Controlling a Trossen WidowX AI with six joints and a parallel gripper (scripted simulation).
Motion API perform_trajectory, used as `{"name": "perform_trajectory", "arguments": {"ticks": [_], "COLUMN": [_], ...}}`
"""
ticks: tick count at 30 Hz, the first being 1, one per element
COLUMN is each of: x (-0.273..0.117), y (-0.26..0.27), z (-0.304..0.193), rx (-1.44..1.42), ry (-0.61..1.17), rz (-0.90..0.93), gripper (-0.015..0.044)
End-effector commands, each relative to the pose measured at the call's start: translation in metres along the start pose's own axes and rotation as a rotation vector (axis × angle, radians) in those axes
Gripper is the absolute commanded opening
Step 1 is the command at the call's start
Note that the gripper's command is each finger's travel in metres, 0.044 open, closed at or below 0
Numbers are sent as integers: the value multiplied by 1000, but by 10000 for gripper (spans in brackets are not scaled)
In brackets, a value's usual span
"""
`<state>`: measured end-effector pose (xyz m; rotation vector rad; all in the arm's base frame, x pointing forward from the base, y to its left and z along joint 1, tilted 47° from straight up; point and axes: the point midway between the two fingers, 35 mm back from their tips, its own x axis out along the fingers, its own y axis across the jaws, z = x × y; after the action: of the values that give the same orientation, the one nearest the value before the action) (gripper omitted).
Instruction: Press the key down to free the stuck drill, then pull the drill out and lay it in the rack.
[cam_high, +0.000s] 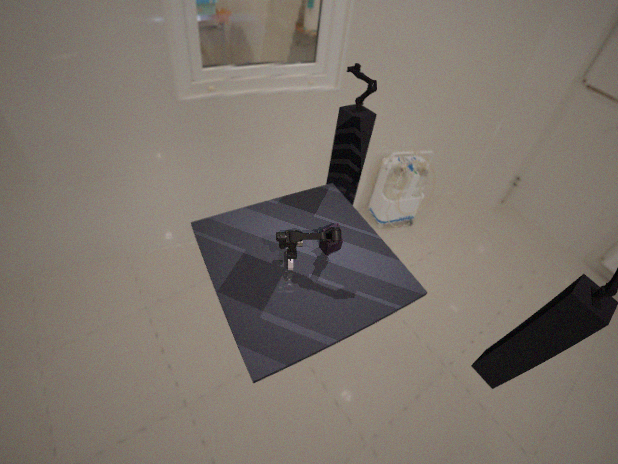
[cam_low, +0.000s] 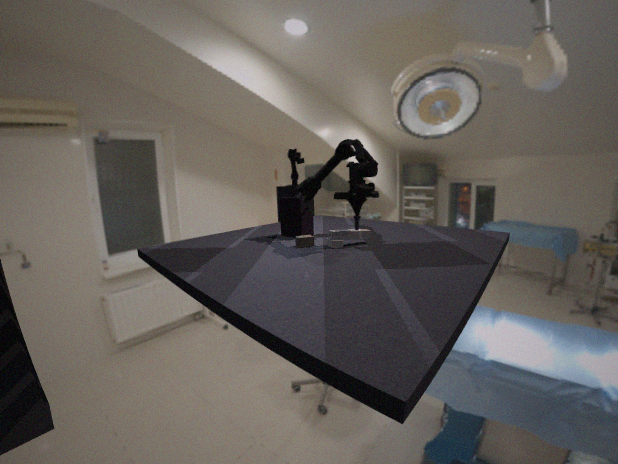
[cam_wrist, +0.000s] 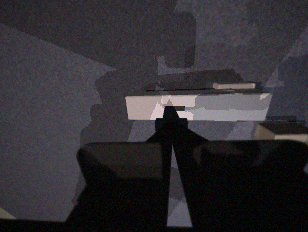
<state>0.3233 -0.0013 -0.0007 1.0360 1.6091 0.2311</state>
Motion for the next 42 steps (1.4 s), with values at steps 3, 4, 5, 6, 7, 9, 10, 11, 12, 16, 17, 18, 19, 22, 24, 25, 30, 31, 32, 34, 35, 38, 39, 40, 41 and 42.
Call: {"name": "perform_trajectory", "arguments": {"ticks": [3,4,5,6,7,9,10,11,12,16,17,18,19,22,24,25,30,31,32,34,35,38,39,40,41,42], "x": [7,8,8,8,9,9,9,10,10,11,12,12,12,13,14,15,16,17,17,18,18,19,19,19,20,20], "y": [0,0,0,0,0,0,0,0,0,0,0,1,1,1,1,1,1,1,1,0,0,0,0,0,1,1], "z": [0,0,0,0,0,0,0,0,0,-1,-1,-2,-2,-3,-4,-4,-5,-5,-5,-5,-5,-5,-5,-5,-5,-5], "rx": [4,4,4,4,4,4,4,4,4,4,4,4,4,4,4,4,4,4,4,4,4,4,4,4,4,4], "ry": [14,14,14,14,14,14,14,14,14,14,14,14,14,14,14,14,14,14,14,14,14,14,14,14,14,14], "rz": [3,3,3,3,3,3,3,3,3,3,3,3,3,4,4,4,4,4,4,4,4,4,4,4,4,4], "gripper": [0,0,0,0,0,0,0,0,0,0,0,0,0,0,0,0,0,0,0,0,0,0,0,0,0,0]}}
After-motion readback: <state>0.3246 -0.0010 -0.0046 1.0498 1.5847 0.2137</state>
